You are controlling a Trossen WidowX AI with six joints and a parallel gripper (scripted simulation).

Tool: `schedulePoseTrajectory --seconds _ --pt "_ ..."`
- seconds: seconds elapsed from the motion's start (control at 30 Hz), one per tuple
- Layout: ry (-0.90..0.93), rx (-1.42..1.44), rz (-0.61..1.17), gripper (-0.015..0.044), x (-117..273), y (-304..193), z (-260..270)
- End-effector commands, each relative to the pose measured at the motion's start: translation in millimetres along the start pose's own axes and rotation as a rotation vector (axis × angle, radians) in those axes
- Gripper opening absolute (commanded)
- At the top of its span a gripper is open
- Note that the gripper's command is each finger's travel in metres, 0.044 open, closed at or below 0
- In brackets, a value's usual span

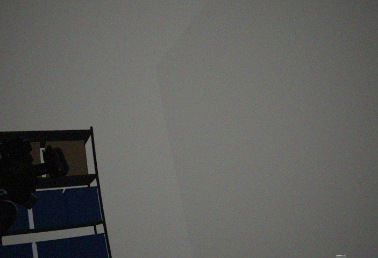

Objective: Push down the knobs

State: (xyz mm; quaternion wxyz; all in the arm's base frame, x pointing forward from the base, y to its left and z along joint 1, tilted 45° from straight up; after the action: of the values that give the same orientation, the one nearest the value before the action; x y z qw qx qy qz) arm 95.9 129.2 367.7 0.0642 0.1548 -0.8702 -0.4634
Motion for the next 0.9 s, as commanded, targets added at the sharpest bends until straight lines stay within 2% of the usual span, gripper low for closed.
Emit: schedulePoseTrajectory --seconds 0.0,0.47,0.87 --pt "0.000 0.002 0.003 0.0374 -1 0 1" --pt "0.002 0.113 0.285 0.0006 -61 -20 40" --pt "-0.008 0.168 0.593 0.0000 -114 -64 61"
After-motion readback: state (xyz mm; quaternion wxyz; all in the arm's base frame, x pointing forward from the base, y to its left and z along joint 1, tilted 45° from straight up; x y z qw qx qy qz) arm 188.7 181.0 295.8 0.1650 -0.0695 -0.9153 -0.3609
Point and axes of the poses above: the point midway between the two fingers, 35 mm back from their tips, its own x axis back along the fingers, its own z axis across the jaws, y = z × x, the point moved 7 cm from there along x, back along the fingers, and after that the axes turned 3 degrees about x, right-handed, at the moved point
